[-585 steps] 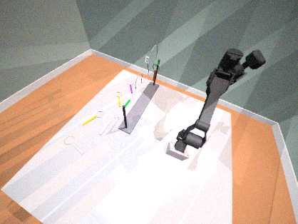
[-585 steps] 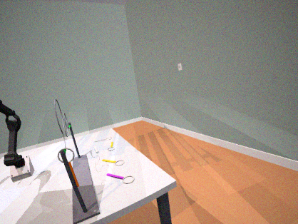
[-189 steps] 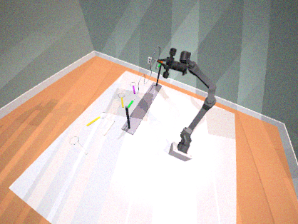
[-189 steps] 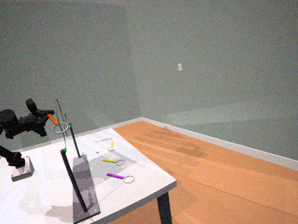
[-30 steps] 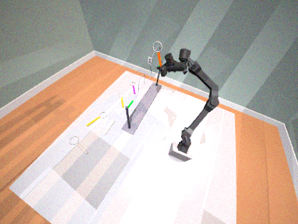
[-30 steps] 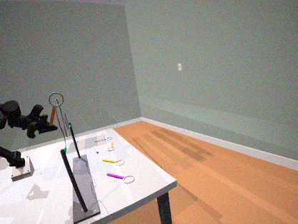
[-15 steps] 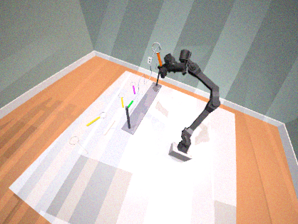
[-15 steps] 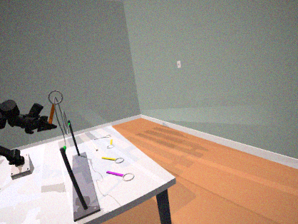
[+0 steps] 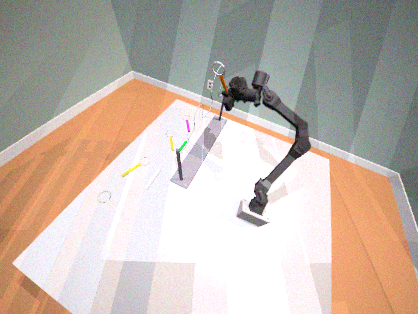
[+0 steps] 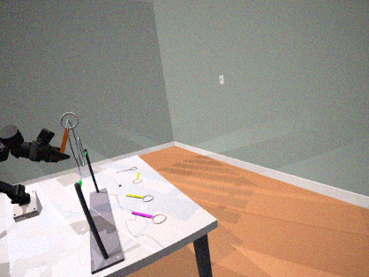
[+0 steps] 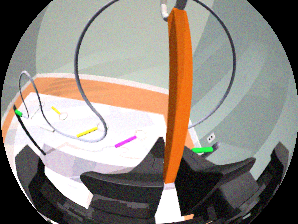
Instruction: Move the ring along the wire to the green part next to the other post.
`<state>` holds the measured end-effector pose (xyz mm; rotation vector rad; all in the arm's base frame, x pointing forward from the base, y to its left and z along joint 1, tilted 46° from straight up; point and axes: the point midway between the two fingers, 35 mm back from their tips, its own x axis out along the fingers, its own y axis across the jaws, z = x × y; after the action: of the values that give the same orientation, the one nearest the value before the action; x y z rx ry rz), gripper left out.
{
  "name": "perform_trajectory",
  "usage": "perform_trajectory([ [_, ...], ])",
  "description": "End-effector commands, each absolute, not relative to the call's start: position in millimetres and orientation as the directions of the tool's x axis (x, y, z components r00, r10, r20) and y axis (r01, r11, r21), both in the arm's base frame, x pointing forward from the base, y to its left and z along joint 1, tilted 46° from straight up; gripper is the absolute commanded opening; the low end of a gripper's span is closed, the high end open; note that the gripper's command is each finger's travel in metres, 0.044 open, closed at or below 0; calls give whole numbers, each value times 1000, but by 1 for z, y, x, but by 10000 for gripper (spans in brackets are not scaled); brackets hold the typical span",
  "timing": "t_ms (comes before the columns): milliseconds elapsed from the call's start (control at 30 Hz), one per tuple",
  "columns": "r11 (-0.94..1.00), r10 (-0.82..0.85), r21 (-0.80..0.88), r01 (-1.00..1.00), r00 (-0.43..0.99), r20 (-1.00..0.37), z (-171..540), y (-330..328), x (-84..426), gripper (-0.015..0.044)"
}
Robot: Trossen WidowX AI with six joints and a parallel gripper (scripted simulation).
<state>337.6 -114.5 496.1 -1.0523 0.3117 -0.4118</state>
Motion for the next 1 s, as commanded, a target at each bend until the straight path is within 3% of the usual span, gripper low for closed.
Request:
perform_trajectory([
  [0,376,-477,-909,182,878,-22,500,-116,335,-150],
  [967,27,-470,-986,163,873,131,514,-120,335,-150],
])
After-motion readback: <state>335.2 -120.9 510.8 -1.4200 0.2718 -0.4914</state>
